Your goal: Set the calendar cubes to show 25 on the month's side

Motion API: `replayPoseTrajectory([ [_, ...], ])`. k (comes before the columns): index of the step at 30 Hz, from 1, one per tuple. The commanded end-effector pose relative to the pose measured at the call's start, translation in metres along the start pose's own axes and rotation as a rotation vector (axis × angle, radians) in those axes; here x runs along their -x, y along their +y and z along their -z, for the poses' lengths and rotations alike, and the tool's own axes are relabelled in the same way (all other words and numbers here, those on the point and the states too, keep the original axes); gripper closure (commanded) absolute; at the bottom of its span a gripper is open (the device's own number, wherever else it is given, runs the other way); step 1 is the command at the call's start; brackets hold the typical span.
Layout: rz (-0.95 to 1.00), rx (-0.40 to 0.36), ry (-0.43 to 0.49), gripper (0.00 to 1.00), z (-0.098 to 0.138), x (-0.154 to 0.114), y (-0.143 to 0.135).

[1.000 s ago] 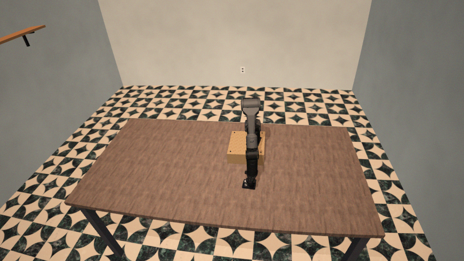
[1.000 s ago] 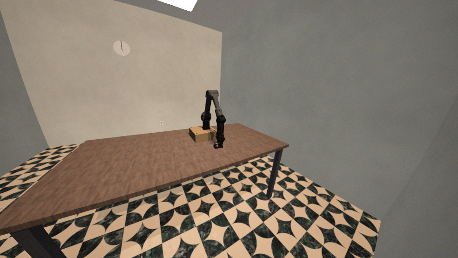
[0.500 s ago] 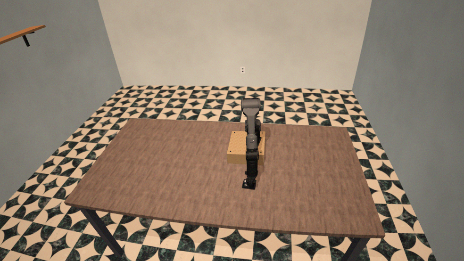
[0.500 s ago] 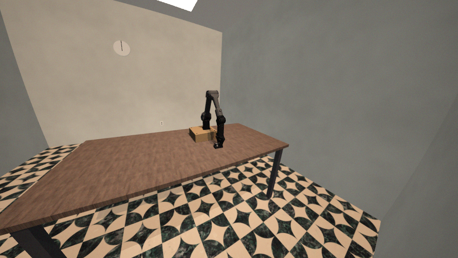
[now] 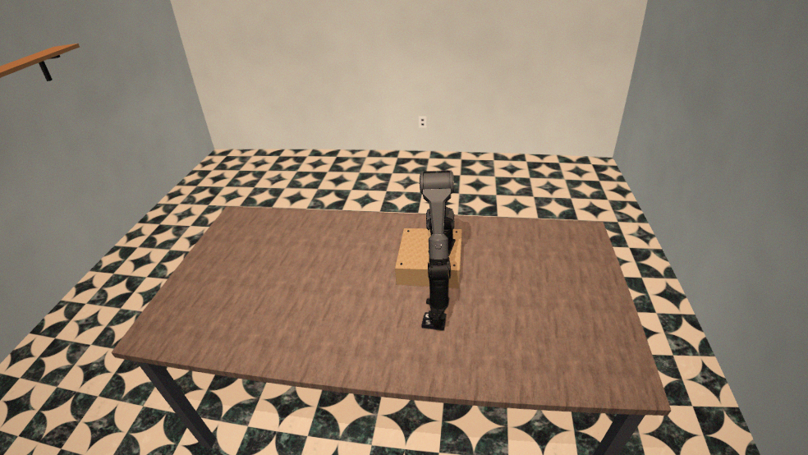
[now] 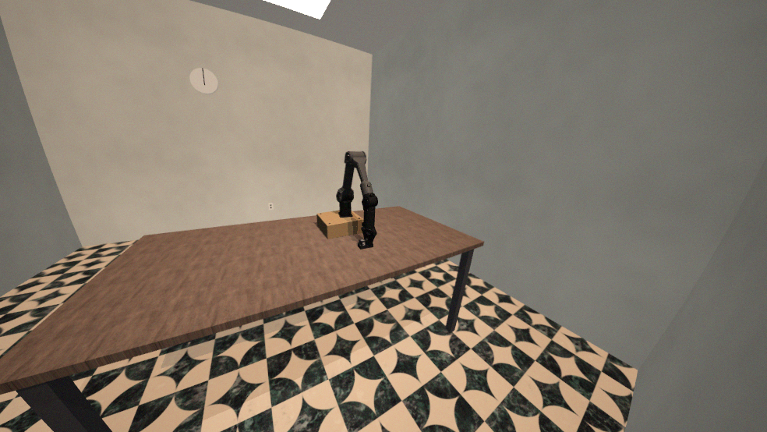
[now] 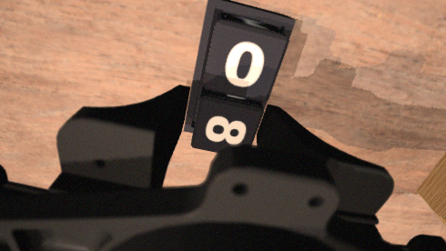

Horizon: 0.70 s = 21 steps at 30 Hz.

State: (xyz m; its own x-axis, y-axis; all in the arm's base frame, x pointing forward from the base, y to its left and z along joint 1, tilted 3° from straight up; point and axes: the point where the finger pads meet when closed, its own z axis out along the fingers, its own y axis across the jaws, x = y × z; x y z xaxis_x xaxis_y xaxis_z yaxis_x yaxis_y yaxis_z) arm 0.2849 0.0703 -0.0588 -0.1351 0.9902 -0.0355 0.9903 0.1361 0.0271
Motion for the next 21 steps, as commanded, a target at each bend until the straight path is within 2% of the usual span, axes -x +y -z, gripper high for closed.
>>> replayPoseTrajectory([
  [1, -0.001, 0.0, 0.0, 0.4, -0.0005, 0.0003, -0.0002],
  [11, -0.001, 0.0, 0.0, 0.4, -0.0005, 0.0003, -0.0002],
  [12, -0.001, 0.0, 0.0, 0.66, -0.0005, 0.0003, -0.0002],
  [21, -0.001, 0.0, 0.0, 0.66, -0.0005, 0.0003, -0.0002],
])
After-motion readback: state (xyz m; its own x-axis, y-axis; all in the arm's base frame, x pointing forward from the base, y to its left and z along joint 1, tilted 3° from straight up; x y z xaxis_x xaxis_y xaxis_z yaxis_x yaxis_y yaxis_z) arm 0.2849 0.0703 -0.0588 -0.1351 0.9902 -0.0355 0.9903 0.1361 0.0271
